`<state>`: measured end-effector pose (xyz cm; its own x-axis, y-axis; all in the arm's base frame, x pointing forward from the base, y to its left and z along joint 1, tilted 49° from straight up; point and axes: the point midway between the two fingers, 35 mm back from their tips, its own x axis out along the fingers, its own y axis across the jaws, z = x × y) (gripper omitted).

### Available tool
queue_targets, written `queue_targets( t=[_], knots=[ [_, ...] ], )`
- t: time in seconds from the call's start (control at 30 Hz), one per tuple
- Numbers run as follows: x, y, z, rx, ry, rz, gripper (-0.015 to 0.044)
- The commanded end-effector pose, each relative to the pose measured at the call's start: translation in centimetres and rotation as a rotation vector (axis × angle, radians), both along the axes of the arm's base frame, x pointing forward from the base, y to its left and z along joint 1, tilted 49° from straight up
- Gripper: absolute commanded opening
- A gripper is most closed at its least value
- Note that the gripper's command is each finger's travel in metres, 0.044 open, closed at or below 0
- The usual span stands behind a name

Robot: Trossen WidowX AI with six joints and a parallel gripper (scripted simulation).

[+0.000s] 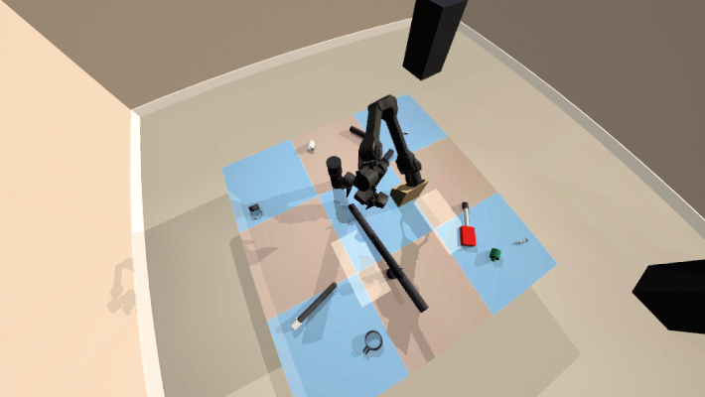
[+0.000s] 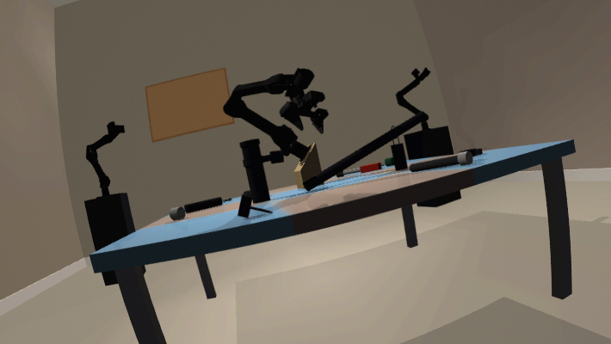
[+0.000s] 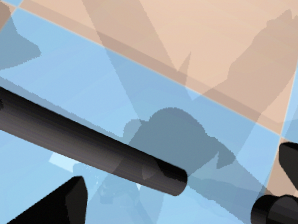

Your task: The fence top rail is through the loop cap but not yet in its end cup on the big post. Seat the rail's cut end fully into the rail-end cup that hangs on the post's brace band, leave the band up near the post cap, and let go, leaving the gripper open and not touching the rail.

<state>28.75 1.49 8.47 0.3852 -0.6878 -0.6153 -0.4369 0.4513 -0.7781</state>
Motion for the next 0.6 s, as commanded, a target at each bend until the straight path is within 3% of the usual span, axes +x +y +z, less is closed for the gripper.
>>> queue_targets(
  t=[0.0,0.57],
  knots=[
    [-0.16,5.39,0.08,0.186,-0.418,-0.304,0.0440],
    [-0.14,5.44,-0.02,0.181,-0.410,-0.303,0.0440]
  ],
)
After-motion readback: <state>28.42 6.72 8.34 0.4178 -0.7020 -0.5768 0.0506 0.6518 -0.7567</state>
